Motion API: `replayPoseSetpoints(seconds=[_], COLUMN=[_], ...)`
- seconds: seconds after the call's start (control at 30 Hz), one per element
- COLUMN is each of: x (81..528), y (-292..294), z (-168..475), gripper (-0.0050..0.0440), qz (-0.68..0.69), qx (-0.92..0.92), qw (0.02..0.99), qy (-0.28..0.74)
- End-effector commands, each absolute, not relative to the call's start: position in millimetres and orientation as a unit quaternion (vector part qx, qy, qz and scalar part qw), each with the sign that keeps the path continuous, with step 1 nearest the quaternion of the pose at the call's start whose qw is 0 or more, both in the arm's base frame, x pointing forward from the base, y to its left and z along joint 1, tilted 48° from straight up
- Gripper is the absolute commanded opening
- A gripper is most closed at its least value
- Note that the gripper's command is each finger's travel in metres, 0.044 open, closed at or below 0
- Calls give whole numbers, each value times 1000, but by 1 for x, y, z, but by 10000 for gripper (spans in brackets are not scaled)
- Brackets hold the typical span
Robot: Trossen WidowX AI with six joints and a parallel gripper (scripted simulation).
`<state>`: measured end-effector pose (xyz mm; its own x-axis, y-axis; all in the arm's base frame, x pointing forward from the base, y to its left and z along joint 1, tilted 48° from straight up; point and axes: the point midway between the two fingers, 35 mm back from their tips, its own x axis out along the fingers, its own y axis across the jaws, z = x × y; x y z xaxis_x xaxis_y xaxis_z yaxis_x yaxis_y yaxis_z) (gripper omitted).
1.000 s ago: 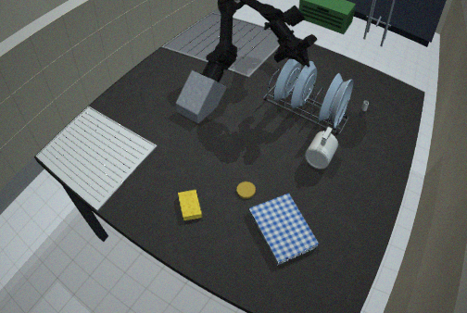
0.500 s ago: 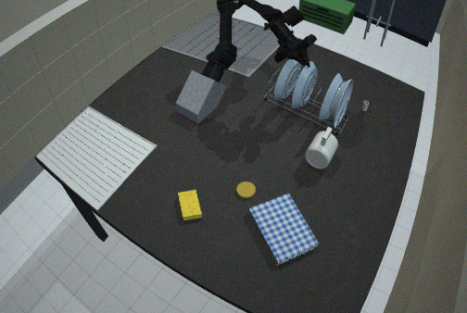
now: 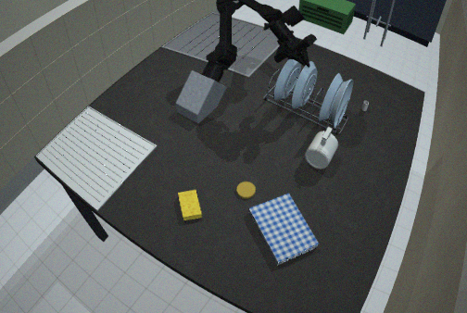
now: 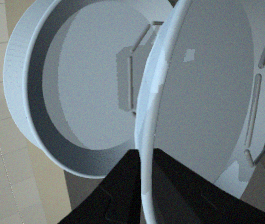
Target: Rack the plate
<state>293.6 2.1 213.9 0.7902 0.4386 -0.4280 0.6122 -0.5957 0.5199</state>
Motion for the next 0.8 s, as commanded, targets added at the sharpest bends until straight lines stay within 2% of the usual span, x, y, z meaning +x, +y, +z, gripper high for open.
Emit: replayPoseSetpoints(seconds=[0.0, 0.27, 0.47, 0.5, 0.77], x=[294, 294, 294, 294, 294], y=[2, 2, 2, 2, 2], z=[214, 214, 214, 214, 214], gripper=[0, 0, 142, 154, 154], qz=[-129, -129, -129, -129, -129], qx=[884, 884, 884, 884, 884], qw=[337, 337, 337, 337, 337], qy=[297, 297, 297, 297, 297])
